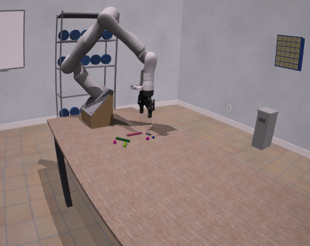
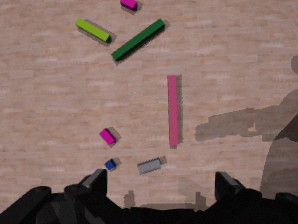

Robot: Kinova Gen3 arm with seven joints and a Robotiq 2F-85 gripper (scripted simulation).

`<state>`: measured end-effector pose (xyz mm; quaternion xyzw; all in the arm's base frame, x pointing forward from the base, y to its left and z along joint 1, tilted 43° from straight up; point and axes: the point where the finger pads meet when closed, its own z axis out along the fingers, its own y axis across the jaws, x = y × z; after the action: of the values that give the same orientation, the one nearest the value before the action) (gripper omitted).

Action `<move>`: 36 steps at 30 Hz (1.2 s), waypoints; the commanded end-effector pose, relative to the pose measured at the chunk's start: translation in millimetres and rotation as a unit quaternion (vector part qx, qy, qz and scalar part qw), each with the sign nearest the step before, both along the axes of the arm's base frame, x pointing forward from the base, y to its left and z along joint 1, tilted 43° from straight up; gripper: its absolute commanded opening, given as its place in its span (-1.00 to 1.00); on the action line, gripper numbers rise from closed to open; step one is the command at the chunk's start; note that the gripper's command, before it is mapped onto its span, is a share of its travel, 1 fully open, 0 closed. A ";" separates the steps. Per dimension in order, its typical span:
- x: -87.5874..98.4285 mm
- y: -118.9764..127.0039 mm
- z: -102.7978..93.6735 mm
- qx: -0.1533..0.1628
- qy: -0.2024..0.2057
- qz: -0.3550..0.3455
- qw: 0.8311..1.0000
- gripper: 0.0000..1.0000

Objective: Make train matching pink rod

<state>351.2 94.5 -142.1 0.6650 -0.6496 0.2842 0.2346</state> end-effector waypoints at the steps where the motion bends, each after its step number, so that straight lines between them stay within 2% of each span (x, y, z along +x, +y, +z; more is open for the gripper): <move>1: 18.2 -18.0 8.4 0.009 -0.048 -0.056 0.997 1.00; 5: 41.4 -43.2 20.8 0.016 -0.113 -0.126 0.985 1.00; 9: 62.3 -68.9 34.0 0.023 -0.175 -0.192 0.966 1.00; 11: 62.3 -68.9 34.0 0.023 -0.175 -0.192 0.966 1.00; 14: 77.2 -89.3 45.0 0.027 -0.221 -0.240 0.945 1.00; 16: 82.1 -96.6 49.1 0.029 -0.238 -0.257 0.936 1.00; 36: 83.3 -97.6 49.1 0.028 -0.237 -0.254 0.937 1.00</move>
<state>433.9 -2.8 -93.1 0.4042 -0.8367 0.3482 0.1235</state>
